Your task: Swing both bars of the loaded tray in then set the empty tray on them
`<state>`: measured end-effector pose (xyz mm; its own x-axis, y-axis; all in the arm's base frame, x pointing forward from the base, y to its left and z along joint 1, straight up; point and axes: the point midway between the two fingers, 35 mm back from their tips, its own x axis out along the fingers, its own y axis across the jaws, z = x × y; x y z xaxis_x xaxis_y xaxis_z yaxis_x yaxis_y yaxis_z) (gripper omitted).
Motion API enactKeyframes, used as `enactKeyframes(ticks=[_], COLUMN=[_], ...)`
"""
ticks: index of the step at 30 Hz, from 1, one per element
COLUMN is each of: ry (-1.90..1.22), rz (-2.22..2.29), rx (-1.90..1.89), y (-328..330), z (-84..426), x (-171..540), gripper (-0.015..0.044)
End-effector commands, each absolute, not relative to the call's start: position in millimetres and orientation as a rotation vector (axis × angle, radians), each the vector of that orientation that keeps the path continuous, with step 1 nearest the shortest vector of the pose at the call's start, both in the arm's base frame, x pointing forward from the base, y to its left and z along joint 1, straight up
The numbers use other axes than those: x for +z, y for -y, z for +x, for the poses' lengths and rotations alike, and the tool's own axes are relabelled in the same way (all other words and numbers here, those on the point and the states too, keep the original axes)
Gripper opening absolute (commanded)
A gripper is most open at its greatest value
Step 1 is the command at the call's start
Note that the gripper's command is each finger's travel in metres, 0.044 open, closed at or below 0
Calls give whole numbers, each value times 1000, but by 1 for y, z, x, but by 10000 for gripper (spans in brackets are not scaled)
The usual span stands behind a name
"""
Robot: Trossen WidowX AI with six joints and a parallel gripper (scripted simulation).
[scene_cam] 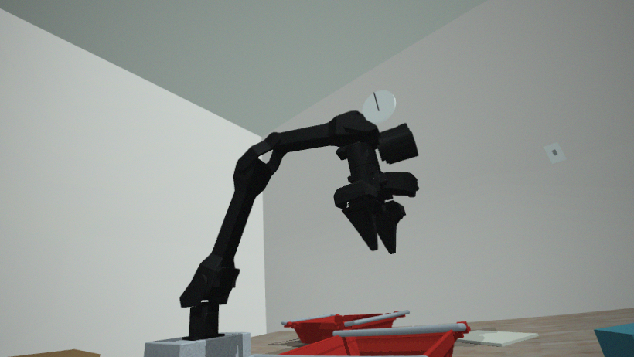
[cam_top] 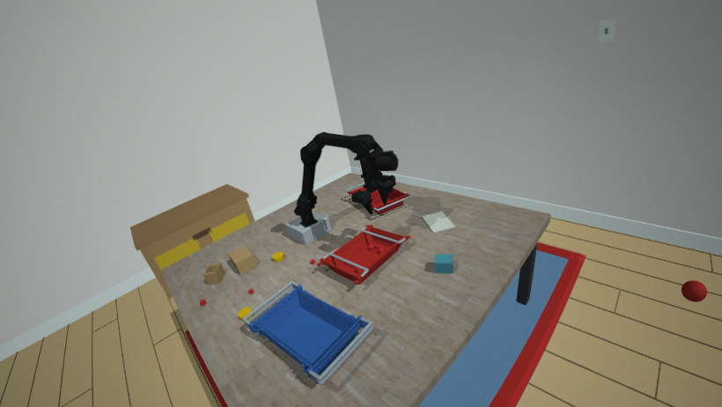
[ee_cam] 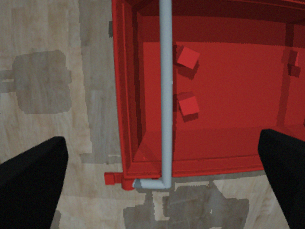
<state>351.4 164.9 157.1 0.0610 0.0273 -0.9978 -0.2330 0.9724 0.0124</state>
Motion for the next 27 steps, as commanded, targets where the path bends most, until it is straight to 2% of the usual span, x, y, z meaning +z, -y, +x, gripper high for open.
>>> enactKeyframes(ticks=[1, 4, 9, 18, 27], ry=[-1478, -1487, -1508, -1544, -1569], rz=[-161, -154, -93, 0, 77], rx=[203, 196, 156, 73, -19], y=[-159, -174, -239, -311, -325], z=[340, 342, 290, 171, 47], x=[211, 178, 158, 122, 87], gripper=[440, 440, 440, 440, 440])
